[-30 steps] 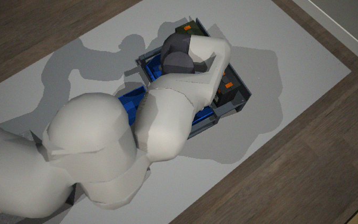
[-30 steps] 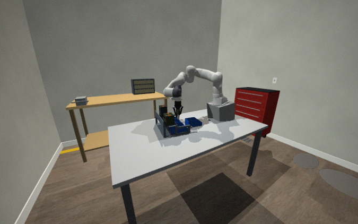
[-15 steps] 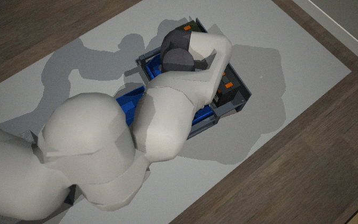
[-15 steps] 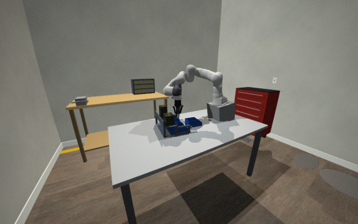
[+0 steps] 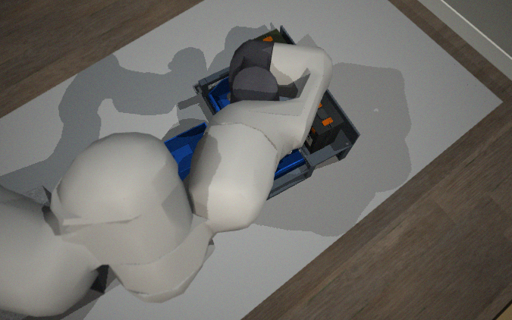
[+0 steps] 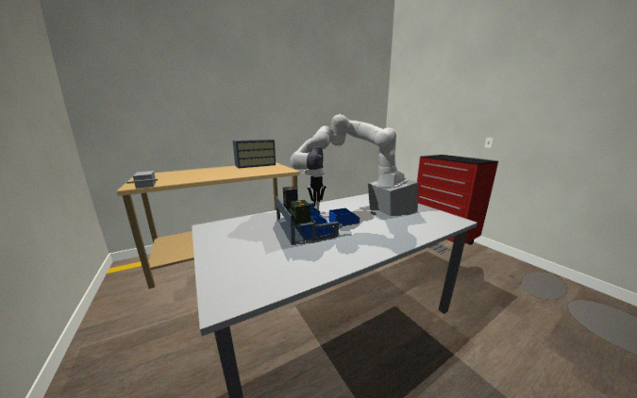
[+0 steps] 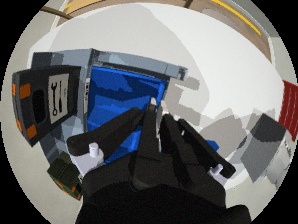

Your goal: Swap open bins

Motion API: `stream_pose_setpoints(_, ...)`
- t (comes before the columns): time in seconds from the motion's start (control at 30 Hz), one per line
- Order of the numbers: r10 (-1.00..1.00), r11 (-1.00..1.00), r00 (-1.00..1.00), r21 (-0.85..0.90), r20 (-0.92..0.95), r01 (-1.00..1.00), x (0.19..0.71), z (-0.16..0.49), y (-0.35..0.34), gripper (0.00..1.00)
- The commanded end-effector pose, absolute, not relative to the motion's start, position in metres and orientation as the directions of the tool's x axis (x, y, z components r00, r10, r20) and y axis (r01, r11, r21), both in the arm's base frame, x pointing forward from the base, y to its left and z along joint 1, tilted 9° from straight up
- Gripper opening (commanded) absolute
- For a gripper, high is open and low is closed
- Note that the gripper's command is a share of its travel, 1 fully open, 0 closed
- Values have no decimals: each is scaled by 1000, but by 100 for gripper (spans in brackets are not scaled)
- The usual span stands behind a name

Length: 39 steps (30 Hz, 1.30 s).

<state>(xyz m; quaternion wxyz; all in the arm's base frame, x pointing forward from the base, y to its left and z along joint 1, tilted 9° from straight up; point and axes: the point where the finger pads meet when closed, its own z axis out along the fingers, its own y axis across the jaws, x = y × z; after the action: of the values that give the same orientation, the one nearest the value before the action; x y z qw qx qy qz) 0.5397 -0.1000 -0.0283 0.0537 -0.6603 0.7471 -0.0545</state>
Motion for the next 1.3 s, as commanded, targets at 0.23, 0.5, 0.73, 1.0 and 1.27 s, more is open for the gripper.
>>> stream_pose_setpoints(0.23, -993, 118, -119, -151, -5, -981, 539, -25, -101, 0)
stream_pose_setpoints(0.5, -993, 118, -119, -151, -5, -981, 539, -25, -101, 0)
stream_pose_setpoints(0.73, -993, 118, -119, -151, -5, -981, 539, -24, -101, 0)
stream_pose_setpoints(1.0, -993, 118, -119, -151, -5, -981, 539, -22, -101, 0)
stream_pose_setpoints(1.27, -993, 118, -119, -151, -5, -981, 538, -21, -101, 0)
